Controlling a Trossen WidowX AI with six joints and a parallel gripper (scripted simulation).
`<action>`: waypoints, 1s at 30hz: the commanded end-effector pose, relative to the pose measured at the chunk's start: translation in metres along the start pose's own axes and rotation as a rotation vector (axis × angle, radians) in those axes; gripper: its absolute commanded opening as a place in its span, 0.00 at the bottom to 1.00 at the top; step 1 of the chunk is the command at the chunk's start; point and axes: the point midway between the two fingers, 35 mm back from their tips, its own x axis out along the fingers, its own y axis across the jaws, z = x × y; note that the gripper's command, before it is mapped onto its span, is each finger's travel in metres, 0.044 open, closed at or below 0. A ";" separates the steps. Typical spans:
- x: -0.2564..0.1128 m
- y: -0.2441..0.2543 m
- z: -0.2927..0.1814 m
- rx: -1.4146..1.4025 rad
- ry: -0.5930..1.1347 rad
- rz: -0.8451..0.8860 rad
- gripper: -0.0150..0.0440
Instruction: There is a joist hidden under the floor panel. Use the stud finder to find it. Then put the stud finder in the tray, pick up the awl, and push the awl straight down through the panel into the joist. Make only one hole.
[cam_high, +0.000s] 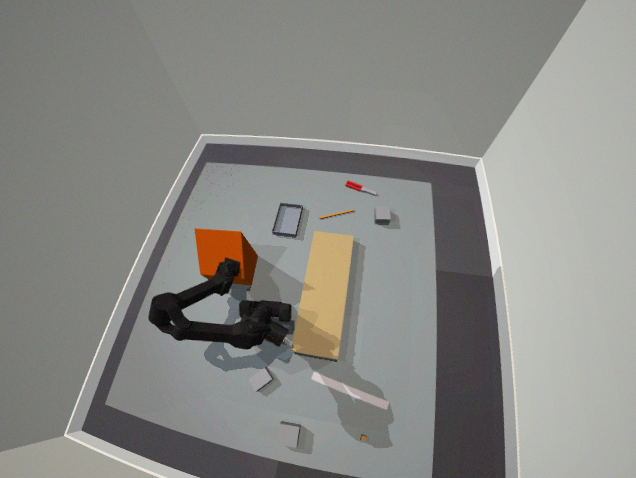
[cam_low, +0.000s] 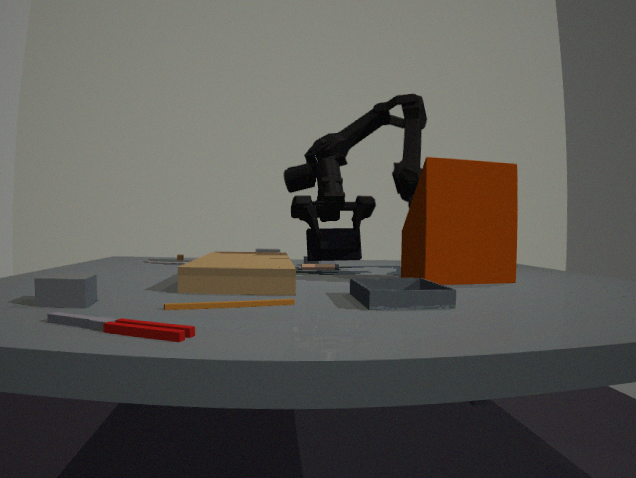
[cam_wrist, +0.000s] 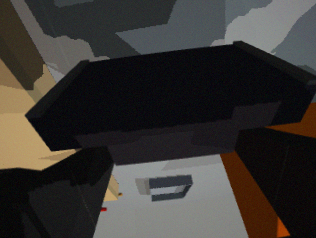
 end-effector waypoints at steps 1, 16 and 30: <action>-0.001 0.001 0.000 -0.006 0.028 0.005 0.25; -0.001 0.001 0.002 -0.009 0.109 0.003 0.25; -0.001 0.001 0.005 -0.010 0.204 0.005 0.25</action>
